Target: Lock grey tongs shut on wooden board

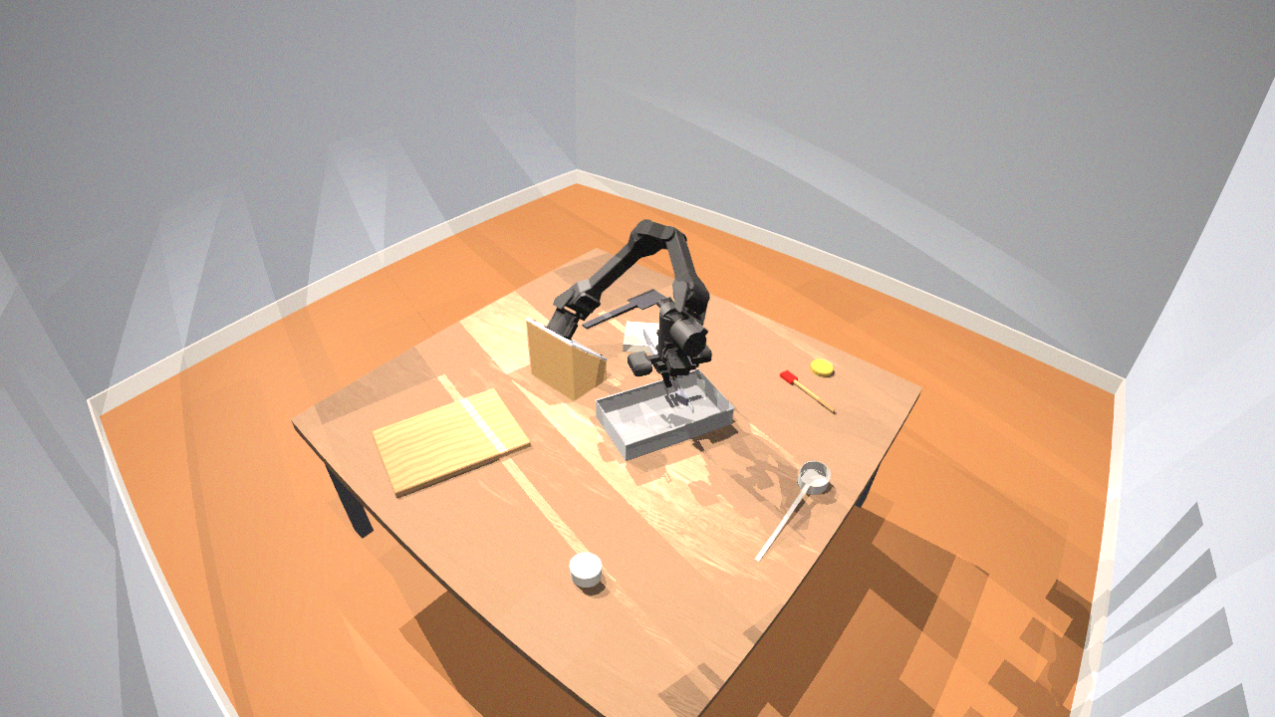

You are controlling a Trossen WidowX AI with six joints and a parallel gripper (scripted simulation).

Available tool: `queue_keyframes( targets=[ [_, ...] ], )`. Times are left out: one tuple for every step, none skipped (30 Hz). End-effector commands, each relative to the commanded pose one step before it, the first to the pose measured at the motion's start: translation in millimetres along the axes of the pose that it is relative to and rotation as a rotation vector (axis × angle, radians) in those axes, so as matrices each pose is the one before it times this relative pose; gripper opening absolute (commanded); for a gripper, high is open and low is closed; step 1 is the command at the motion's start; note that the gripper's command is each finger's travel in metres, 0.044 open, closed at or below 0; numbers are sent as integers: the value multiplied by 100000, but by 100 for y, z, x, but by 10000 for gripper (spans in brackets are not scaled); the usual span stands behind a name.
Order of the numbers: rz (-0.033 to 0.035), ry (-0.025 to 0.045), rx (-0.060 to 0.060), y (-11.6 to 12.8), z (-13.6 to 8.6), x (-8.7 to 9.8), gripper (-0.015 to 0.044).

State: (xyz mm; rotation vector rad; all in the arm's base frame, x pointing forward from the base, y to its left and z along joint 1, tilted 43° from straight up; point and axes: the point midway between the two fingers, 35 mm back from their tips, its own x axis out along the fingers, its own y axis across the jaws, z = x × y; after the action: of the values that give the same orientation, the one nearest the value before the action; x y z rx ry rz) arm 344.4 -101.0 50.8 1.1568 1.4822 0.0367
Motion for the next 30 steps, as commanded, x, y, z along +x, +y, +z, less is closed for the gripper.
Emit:
queue_keyframes(
  targets=[
    [-710,687,-722,10,-220,-602,-150],
    [0,0,0,0,0,0,-150],
    [0,0,0,0,0,0,-150],
    [0,0,0,0,0,0,-150],
    [0,0,0,0,0,0,-150],
    [0,0,0,0,0,0,-150],
    [459,213,223,-47,48,279,-150],
    [-109,-102,-504,-167,103,-25,-150],
    [-99,-101,-901,-230,141,-38,-150],
    [-84,-141,-995,-311,174,-50,-150],
    [-156,-146,-1420,-371,208,-58,-150],
    [-191,-168,-1743,-462,243,-70,-150],
    [-217,-179,-1998,-539,261,-77,-150],
    [-225,-172,-2096,-576,253,-78,-150],
    [-224,-157,-2110,-590,232,-75,-150],
    [-220,-142,-2112,-599,210,-72,-150],
    [-215,-126,-2113,-608,187,-68,-150],
    [-210,-112,-2115,-615,163,-65,-150],
    [-203,-98,-2116,-622,139,-61,-150],
    [-197,-84,-2118,-628,115,-58,-150],
    [-189,-71,-2120,-632,91,-54,-150],
    [328,-275,-921,-729,-42,-1,-150],
    [-244,-177,-1453,-653,33,13,-150],
    [-143,-45,-1894,-591,23,-48,-150],
    [-162,-22,-2098,-609,11,-43,-150],
    [-346,-125,-2118,-682,-5,-47,-150],
    [-328,-100,-2122,-678,-32,-42,-150],
    [-337,-56,-2302,-628,-82,-45,-150],
    [-104,29,-2128,-609,-84,-24,-150],
    [-92,35,-2132,-605,-107,-20,-150]
  ],
)
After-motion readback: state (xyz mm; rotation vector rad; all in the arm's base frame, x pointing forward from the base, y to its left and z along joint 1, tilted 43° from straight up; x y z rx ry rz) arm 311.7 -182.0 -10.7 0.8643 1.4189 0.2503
